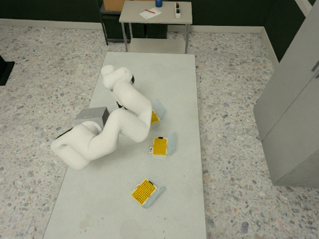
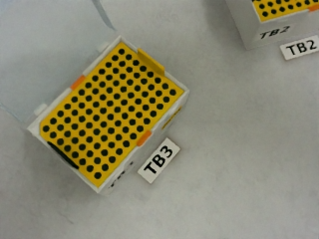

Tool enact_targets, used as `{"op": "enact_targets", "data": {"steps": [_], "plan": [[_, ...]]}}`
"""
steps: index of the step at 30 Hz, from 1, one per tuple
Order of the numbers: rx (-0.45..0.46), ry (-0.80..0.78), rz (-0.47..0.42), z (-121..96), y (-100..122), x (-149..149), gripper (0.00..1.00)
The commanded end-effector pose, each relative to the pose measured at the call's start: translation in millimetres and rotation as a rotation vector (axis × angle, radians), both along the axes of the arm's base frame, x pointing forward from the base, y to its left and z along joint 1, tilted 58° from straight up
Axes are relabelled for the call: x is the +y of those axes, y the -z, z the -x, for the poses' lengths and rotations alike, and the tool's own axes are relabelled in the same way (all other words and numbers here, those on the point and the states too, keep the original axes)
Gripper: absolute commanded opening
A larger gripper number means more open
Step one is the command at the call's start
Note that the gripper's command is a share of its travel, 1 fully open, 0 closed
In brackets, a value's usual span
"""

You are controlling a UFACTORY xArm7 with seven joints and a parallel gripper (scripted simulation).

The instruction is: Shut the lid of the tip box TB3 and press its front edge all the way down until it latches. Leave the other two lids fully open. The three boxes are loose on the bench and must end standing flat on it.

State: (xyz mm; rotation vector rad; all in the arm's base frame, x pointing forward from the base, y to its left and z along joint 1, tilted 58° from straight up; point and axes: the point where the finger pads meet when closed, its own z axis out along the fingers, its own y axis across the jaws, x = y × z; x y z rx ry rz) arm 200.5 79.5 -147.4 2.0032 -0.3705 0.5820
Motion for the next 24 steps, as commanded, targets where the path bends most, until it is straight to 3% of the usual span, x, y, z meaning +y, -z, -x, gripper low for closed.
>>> {"op": "enact_targets", "data": {"steps": [1, 3, 11, 13, 24], "plan": [[-0.001, -0.001, -0.004, 0, 0, 2, 0.00], [-0.001, -0.001, -0.004, 0, 0, 2, 0.00], [0.256, -0.071, -0.005, -39, 5, 10, 0.00], [0.256, -0.071, -0.005, -39, 5, 10, 0.00], [0.610, -0.167, -0.005, -93, 13, 20, 0.00]]}}
